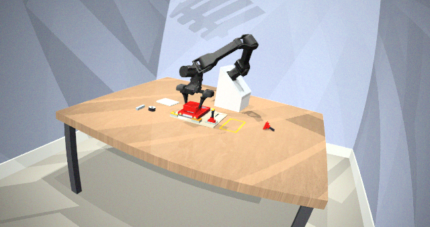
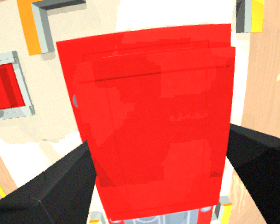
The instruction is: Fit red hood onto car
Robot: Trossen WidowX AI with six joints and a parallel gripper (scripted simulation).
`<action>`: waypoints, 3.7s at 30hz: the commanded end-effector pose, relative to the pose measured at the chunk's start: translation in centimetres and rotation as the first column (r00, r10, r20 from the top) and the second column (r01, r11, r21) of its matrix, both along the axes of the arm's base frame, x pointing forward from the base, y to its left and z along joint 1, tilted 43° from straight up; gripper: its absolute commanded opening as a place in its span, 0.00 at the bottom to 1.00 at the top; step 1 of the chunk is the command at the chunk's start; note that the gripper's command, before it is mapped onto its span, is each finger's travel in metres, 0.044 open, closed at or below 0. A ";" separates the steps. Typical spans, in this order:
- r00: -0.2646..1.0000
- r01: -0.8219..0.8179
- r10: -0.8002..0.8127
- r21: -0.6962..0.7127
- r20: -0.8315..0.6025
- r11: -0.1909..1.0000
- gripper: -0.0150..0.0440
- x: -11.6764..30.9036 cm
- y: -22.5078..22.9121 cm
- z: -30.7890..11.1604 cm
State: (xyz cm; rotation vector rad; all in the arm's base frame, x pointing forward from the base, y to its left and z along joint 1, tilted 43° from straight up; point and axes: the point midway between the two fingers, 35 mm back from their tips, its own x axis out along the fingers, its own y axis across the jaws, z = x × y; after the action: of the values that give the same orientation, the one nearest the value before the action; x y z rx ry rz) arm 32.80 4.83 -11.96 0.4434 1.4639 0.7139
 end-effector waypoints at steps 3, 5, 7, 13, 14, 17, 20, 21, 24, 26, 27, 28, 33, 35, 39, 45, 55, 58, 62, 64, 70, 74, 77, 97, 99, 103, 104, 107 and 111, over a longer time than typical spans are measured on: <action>1.000 -0.001 0.001 0.001 -0.001 1.000 0.25 0.0 -0.2 0.3; 1.000 -0.001 0.001 0.000 -0.002 1.000 0.25 0.0 -0.3 0.3; 1.000 -0.001 0.001 0.000 -0.002 1.000 0.25 0.0 -0.3 0.4; 1.000 -0.001 0.001 0.000 -0.002 1.000 0.25 0.0 -0.5 0.6; 1.000 -0.001 0.001 0.000 -0.001 1.000 0.25 0.0 -0.5 0.6; 1.000 0.000 0.000 -0.002 -0.001 1.000 0.25 0.0 -0.5 0.5; 1.000 0.001 -0.001 -0.004 0.000 1.000 0.25 0.0 -0.5 0.5; 1.000 0.001 -0.001 -0.005 0.001 1.000 0.25 0.0 -0.5 0.5; 1.000 0.002 -0.002 -0.007 0.002 1.000 0.25 0.0 -0.4 0.5; 1.000 0.003 -0.003 -0.008 0.003 1.000 0.25 0.0 -0.4 0.5; 1.000 0.003 -0.003 -0.009 0.003 1.000 0.25 0.0 -0.4 0.5; 1.000 0.003 -0.003 -0.009 0.004 1.000 0.25 0.0 -0.4 0.5; 1.000 0.005 -0.005 -0.013 0.006 1.000 0.25 0.0 -0.4 0.5; 1.000 0.006 -0.006 -0.014 0.006 1.000 0.25 0.0 -0.3 0.5; 1.000 0.007 -0.007 -0.017 0.008 1.000 0.25 0.0 -0.3 0.4; 1.000 0.008 -0.008 -0.019 0.009 1.000 0.25 0.0 -0.2 0.3; 1.000 0.009 -0.008 -0.020 0.010 1.000 0.25 0.0 0.1 0.1; 1.000 0.009 -0.009 -0.020 0.010 1.000 0.25 -0.1 0.2 0.0; 1.000 0.009 -0.009 -0.020 0.010 1.000 0.25 0.0 0.1 0.0; 1.000 0.009 -0.009 -0.020 0.010 1.000 0.25 0.0 0.1 0.1; 1.000 0.009 -0.009 -0.020 0.010 1.000 0.25 0.0 -0.1 0.3; 1.000 0.009 -0.009 -0.020 0.010 1.000 0.25 0.0 -0.3 0.4; 1.000 0.009 -0.009 -0.020 0.010 1.000 0.25 0.0 -0.4 0.5; 1.000 0.013 -0.013 -0.016 0.012 1.000 0.25 0.0 -0.3 0.5; 1.000 0.013 -0.013 -0.016 0.013 1.000 0.25 -0.1 -0.3 0.4; 1.000 0.013 -0.013 -0.016 0.013 1.000 0.25 -0.1 -0.3 0.4; 1.000 0.013 -0.013 -0.016 0.013 1.000 0.25 -0.1 -0.3 0.4; 1.000 0.013 -0.013 -0.016 0.013 1.000 0.25 -0.1 -0.2 0.3; 1.000 0.013 -0.013 -0.016 0.013 1.000 0.25 -0.1 -0.1 0.2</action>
State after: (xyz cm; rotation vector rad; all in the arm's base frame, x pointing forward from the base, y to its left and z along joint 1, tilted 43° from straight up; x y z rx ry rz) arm 32.76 4.56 -11.63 0.4303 1.4529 0.6930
